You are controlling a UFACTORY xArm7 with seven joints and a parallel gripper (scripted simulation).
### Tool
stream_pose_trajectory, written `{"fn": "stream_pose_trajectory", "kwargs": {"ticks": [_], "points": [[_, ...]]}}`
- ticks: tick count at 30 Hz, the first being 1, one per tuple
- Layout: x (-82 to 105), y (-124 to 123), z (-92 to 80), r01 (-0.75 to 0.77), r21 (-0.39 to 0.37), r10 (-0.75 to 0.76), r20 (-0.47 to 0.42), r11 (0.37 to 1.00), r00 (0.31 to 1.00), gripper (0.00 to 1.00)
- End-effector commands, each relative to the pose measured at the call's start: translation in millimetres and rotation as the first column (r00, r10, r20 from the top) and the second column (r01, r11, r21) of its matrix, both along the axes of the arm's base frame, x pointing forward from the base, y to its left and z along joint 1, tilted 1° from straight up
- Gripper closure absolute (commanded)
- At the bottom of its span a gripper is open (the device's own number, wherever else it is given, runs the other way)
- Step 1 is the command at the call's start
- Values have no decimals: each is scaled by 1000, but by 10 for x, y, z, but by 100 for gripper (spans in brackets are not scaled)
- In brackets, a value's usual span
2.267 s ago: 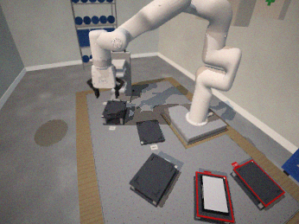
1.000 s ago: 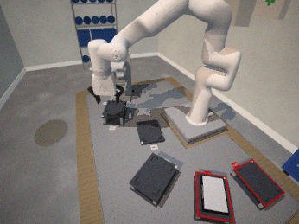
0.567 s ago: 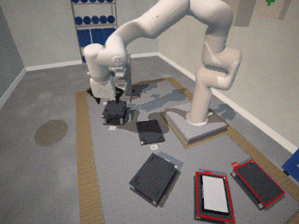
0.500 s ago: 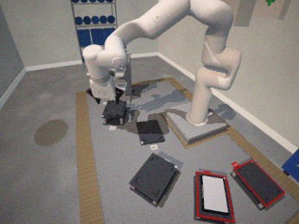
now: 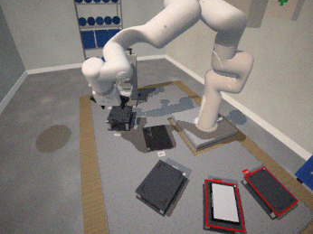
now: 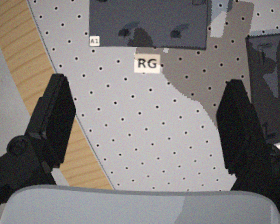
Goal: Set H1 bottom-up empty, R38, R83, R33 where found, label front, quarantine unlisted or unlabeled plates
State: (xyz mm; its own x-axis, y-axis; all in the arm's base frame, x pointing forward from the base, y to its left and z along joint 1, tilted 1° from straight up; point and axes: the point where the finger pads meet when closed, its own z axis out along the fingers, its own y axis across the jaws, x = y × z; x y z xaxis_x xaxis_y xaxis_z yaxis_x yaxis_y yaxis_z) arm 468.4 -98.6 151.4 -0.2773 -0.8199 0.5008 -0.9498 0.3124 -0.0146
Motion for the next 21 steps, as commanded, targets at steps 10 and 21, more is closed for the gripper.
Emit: {"fn": "stream_pose_trajectory", "kwargs": {"ticks": [10,21], "points": [[9,-3,11,-1,-177,-9,-55,984,998,0],[8,-4,11,-13,-345,-27,-110,939,994,0]]}}
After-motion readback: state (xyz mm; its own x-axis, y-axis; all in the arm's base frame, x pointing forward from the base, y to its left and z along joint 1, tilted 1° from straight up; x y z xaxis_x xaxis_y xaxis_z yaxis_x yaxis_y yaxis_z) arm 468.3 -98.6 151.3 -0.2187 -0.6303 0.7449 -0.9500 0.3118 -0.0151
